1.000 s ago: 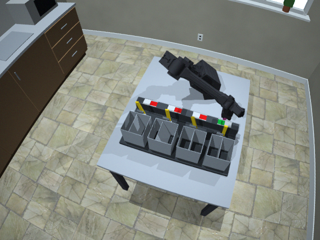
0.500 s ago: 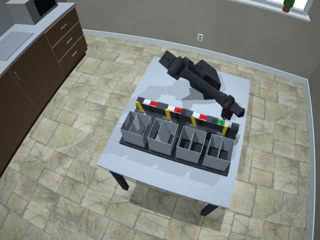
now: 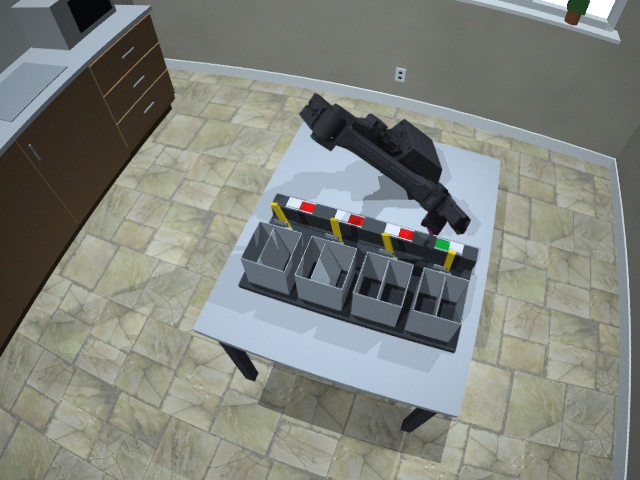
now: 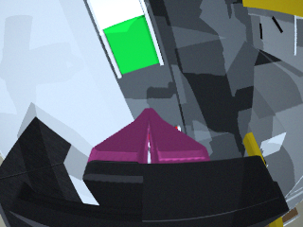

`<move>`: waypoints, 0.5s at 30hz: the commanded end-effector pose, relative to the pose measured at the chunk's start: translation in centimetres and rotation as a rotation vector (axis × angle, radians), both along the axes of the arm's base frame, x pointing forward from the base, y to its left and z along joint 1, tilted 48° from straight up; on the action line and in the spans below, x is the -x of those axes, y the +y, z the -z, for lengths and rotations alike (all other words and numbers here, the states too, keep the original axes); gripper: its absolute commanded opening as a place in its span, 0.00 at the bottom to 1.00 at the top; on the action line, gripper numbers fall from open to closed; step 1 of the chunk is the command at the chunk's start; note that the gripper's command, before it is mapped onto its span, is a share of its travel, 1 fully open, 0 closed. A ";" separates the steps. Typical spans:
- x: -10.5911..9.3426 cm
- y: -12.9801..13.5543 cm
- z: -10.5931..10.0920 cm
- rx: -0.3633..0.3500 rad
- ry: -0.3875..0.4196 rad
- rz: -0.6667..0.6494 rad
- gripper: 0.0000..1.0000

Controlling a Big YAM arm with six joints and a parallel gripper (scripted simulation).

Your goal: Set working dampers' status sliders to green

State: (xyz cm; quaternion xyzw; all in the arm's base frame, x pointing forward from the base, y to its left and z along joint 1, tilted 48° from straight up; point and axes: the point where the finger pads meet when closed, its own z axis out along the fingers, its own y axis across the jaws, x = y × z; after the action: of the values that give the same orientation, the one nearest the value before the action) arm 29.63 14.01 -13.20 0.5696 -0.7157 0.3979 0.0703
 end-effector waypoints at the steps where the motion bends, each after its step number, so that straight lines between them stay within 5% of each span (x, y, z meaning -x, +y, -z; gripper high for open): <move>1: -0.4 -1.7 -1.4 -0.061 -0.107 0.115 0.00; 15: 0.3 -7.3 -6.3 -0.192 -0.358 0.373 0.00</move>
State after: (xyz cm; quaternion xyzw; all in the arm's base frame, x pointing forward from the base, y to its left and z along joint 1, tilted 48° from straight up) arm 29.08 8.19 -7.94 0.4114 -0.8167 0.4045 -0.0126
